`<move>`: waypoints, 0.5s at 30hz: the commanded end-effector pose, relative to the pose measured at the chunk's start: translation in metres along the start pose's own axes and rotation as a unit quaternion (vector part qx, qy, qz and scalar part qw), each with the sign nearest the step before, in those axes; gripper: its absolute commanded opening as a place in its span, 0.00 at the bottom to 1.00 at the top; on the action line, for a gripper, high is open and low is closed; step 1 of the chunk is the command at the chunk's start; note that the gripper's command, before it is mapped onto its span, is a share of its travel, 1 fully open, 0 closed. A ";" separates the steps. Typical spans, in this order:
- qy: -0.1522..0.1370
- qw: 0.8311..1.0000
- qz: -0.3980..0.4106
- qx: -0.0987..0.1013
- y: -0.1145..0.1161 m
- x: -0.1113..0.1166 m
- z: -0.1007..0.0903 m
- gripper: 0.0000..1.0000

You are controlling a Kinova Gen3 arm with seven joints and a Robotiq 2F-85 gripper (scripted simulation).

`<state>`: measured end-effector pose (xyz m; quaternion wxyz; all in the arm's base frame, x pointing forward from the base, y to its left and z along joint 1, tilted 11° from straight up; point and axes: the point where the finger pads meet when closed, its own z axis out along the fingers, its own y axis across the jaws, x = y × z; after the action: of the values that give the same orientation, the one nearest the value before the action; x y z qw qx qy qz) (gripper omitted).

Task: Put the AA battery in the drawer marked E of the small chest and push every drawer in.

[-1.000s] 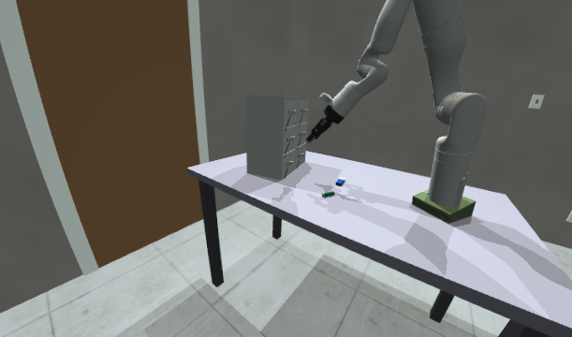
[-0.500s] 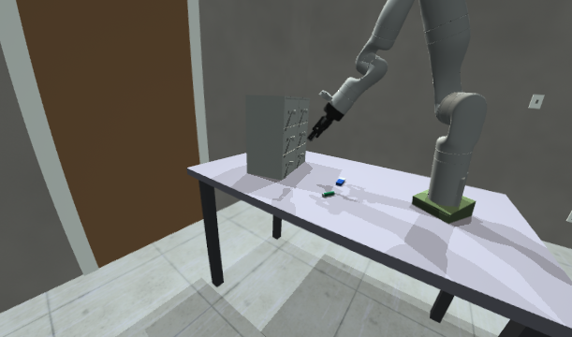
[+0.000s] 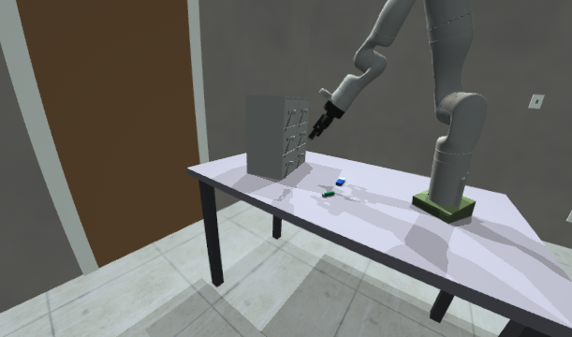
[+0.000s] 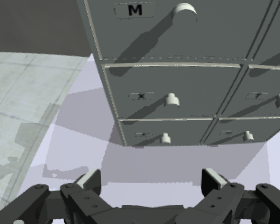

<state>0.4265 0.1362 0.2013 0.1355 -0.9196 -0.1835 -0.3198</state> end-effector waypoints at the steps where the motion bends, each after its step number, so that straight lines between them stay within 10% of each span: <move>1: 0.002 1.000 0.000 0.001 -0.001 0.003 -0.002 1.00; 15: -0.013 1.000 0.000 -0.001 0.001 0.003 -0.008 1.00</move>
<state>0.4241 0.1323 0.2054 0.1305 -0.9248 -0.1843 -0.3061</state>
